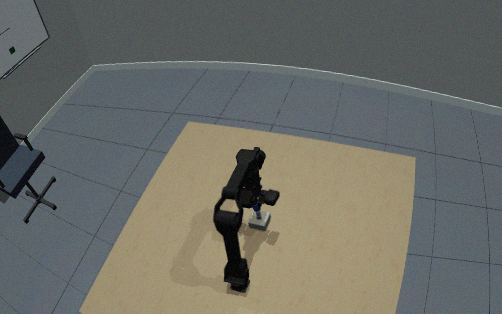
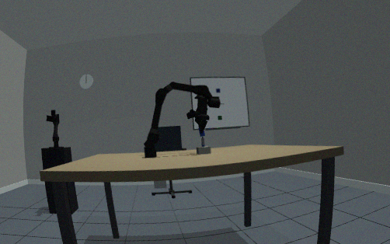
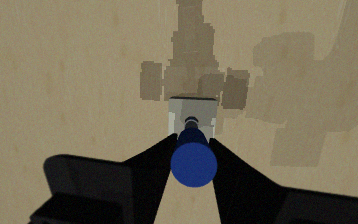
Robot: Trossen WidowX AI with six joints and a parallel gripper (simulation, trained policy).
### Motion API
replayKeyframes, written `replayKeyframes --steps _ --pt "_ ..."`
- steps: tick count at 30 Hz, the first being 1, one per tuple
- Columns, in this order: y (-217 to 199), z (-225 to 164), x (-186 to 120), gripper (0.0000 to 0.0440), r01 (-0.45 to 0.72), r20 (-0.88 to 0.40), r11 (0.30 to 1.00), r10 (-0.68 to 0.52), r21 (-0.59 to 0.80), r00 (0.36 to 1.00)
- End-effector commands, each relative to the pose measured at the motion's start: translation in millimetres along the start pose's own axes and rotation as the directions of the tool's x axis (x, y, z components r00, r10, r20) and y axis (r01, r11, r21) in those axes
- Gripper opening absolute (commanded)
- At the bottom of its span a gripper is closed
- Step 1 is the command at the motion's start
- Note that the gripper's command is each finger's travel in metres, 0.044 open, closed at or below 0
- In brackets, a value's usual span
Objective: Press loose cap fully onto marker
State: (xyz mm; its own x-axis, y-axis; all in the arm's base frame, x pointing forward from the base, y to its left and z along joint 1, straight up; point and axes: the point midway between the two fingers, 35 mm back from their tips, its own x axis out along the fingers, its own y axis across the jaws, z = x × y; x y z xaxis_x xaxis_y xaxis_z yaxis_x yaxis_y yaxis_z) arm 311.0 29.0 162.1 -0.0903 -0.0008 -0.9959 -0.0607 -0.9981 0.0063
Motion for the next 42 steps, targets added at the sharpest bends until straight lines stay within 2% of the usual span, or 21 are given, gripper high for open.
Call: replayKeyframes --steps 1,22,25,36,39,42 --pt "0 -1 6 0.0012 0.005 0.006 1.0 -0.005 -0.006 1.0" --pt "-2 -2 57 0.0013 0.024 0.049 0.996 -0.02 -0.085 0.999" --pt "0 0 64 0.0092 0.017 0.062 0.995 -0.011 -0.096 0.998" --pt "-1 8 68 0.0149 0.027 0.091 0.993 -0.017 -0.111 0.996" --pt "-2 15 67 0.0179 0.038 0.108 0.992 -0.025 -0.12 0.994" --pt "-2 21 63 0.0232 0.048 0.114 0.991 -0.034 -0.128 0.993"
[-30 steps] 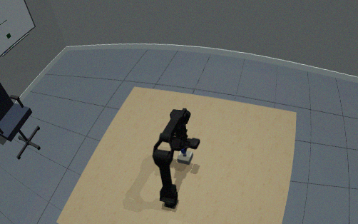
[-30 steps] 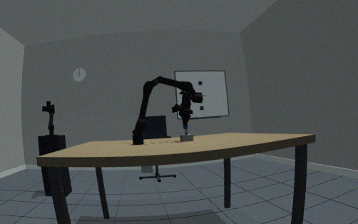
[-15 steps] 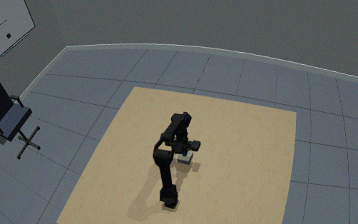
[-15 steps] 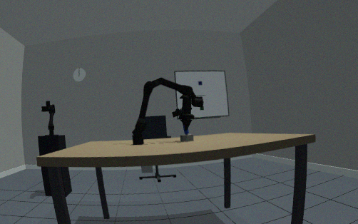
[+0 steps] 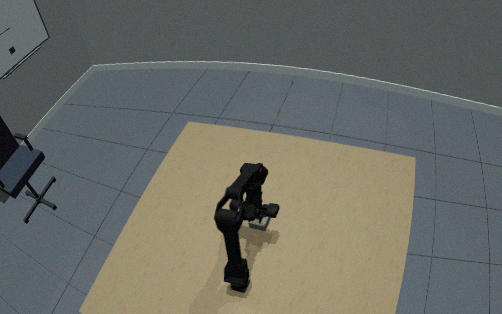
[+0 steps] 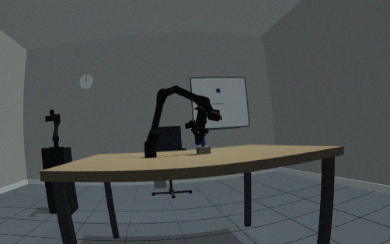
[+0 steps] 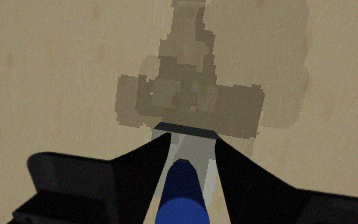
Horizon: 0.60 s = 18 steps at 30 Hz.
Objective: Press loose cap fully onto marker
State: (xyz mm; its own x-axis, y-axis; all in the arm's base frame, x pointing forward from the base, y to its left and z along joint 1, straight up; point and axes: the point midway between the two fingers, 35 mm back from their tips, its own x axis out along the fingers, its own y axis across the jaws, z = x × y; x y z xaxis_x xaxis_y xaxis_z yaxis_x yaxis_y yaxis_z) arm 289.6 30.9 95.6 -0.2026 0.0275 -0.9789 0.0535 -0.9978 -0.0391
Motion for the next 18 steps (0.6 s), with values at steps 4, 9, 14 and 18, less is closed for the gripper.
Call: replayKeyframes --steps 4,9,14,18 --pt "-3 10 -5 0.0336 0.019 -0.009 1.0 -0.019 -0.023 1.0" --pt "-4 12 -8 0.044 0.024 -0.038 0.999 -0.025 -0.027 0.999" --pt "-6 11 -21 0.044 0.032 -0.09 0.999 -0.034 -0.031 0.995" --pt "-7 12 -37 0.044 0.035 -0.13 0.999 -0.039 -0.032 0.991"
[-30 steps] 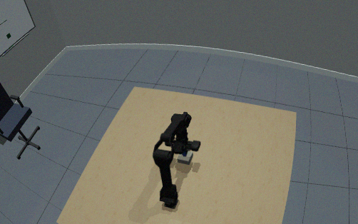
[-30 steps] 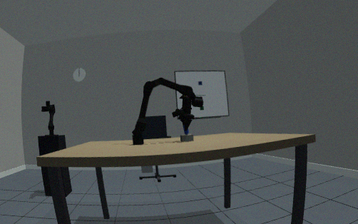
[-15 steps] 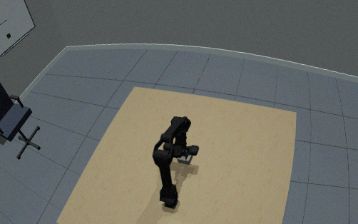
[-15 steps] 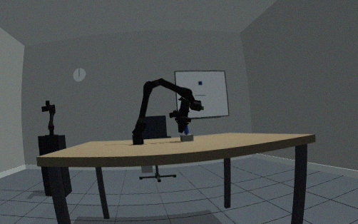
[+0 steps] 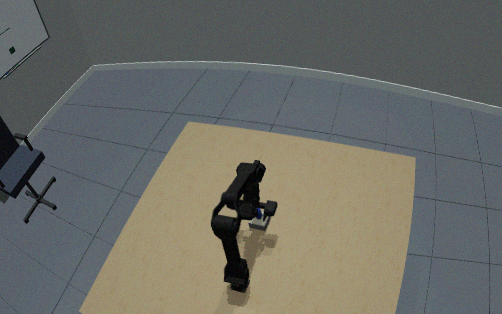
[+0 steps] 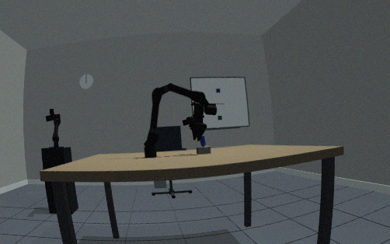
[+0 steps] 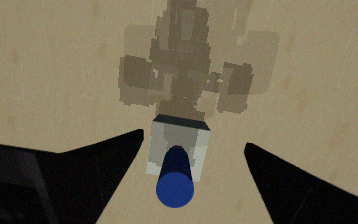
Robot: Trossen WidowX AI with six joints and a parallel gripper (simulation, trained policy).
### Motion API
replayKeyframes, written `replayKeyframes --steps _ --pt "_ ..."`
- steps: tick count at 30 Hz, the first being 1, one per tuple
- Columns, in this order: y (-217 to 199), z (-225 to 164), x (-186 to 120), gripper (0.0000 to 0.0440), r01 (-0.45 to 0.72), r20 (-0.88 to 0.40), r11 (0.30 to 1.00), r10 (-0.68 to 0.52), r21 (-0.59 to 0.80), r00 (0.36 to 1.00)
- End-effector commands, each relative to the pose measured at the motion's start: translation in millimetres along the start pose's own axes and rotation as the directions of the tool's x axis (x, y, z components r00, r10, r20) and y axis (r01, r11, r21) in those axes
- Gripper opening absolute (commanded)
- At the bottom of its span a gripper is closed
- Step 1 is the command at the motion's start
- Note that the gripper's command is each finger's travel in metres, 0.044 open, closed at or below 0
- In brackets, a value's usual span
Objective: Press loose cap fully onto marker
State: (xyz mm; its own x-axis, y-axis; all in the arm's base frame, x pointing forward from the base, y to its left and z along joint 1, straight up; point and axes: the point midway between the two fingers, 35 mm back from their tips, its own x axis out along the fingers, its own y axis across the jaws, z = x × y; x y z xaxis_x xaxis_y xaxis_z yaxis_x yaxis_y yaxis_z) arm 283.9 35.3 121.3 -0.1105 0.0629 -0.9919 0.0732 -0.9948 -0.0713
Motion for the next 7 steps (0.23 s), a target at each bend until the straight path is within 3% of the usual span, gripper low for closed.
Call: replayKeyframes --steps 1,7 --pt "-2 0 -15 0.044 0.009 -0.043 1.0 -0.009 -0.005 0.999" --pt "-1 1 -31 0.044 0.015 -0.086 1.0 -0.015 0.0 0.996"
